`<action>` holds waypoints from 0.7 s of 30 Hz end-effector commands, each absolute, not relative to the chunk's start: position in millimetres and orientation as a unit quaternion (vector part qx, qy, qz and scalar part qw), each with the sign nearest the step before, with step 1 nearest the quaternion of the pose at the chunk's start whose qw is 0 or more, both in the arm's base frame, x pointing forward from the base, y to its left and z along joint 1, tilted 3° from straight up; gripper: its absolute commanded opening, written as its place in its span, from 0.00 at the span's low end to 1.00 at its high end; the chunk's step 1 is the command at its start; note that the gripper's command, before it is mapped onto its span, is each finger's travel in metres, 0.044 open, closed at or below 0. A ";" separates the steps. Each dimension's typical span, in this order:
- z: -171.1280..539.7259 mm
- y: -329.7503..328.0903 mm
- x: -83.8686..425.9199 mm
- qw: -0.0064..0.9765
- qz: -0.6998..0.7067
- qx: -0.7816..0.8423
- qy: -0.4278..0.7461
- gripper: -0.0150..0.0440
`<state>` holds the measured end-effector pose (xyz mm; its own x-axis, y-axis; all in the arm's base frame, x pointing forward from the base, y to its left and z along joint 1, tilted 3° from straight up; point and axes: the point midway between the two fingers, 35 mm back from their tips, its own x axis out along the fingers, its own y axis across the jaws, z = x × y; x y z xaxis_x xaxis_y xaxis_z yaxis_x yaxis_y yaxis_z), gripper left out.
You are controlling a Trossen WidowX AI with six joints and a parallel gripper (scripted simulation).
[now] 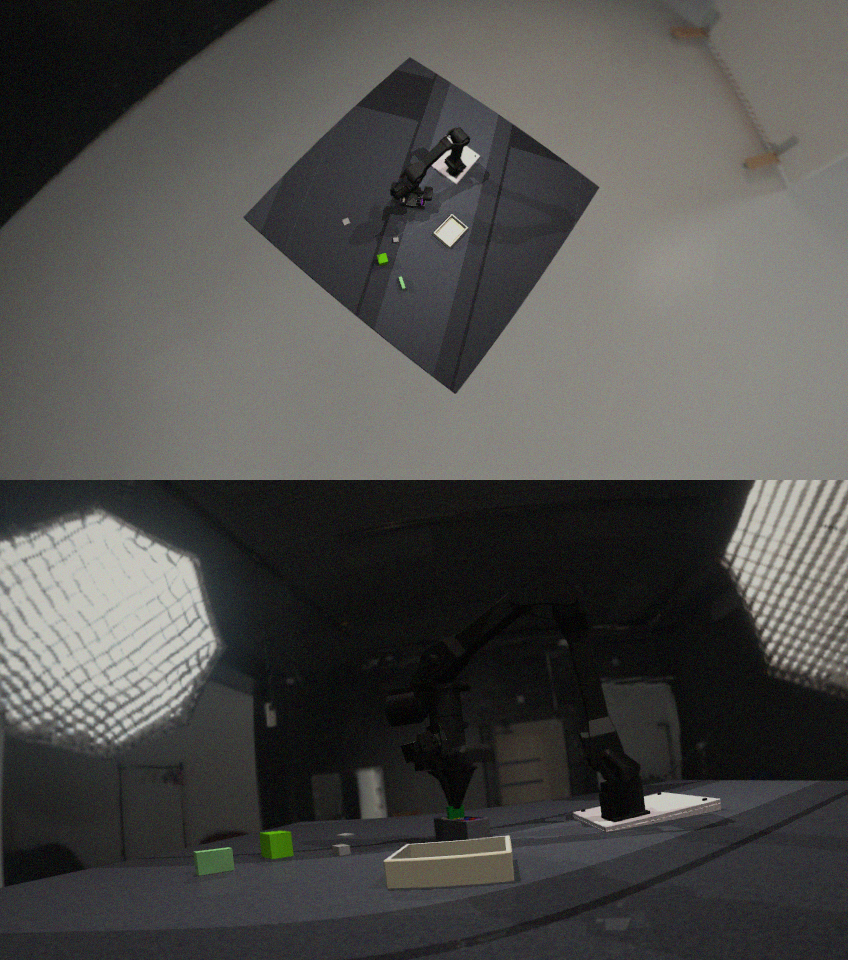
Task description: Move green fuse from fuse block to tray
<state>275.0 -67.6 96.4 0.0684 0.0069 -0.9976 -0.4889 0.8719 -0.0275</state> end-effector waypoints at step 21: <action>108.3 -67.2 273.7 0.708 0.176 -0.181 0.660 0.25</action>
<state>274.0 -67.7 106.8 0.0681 0.0069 -0.9977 -0.4879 0.8725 -0.0273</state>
